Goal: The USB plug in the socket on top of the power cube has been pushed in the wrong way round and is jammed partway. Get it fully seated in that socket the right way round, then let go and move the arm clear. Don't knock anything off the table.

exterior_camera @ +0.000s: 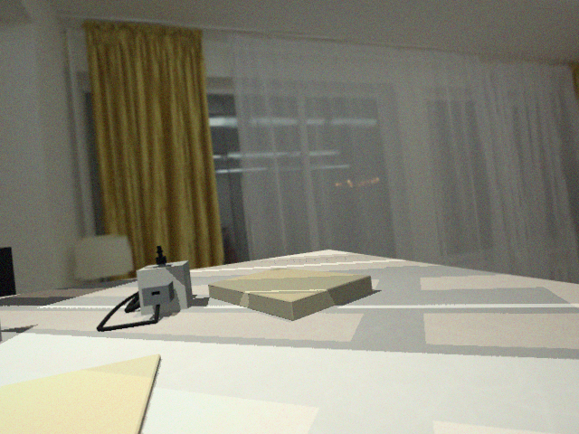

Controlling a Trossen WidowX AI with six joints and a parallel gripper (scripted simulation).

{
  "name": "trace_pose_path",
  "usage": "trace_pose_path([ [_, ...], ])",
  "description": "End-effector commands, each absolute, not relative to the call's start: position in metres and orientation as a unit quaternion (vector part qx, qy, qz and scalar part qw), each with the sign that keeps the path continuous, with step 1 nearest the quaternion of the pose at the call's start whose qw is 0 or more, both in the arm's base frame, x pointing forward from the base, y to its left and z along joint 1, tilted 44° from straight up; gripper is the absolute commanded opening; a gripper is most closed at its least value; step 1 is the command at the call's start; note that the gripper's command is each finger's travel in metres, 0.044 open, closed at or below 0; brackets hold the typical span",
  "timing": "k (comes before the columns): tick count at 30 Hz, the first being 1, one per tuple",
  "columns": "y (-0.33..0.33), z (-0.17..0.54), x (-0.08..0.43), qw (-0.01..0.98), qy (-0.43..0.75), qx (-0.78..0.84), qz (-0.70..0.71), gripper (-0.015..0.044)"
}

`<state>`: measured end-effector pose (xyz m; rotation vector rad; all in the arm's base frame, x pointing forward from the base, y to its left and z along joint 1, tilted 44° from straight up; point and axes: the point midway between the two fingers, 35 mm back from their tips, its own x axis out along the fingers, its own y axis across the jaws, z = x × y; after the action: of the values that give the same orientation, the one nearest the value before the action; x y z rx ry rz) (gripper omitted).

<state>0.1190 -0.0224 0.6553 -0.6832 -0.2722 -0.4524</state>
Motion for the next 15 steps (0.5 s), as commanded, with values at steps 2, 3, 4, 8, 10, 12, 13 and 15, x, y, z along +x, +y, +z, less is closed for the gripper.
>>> trace_pose_path([
  [2, -0.025, 0.654, 0.122, 0.916, -0.136, -0.314, -0.207, 0.044],
  [3, -0.029, 0.653, 0.126, 0.926, -0.14, -0.292, -0.193, 0.044],
  [4, -0.045, 0.646, 0.137, 0.936, -0.13, -0.27, -0.185, 0.044],
  [8, -0.075, 0.628, 0.168, 0.956, -0.112, -0.217, -0.166, 0.044],
  [10, -0.091, 0.612, 0.191, 0.965, -0.084, -0.194, -0.155, 0.044],
  [12, -0.102, 0.595, 0.21, 0.972, -0.057, -0.176, -0.143, 0.044],
  [13, -0.107, 0.584, 0.222, 0.976, -0.04, -0.167, -0.136, 0.044],
  [15, -0.115, 0.561, 0.246, 0.981, -0.005, -0.149, -0.121, 0.044],
])
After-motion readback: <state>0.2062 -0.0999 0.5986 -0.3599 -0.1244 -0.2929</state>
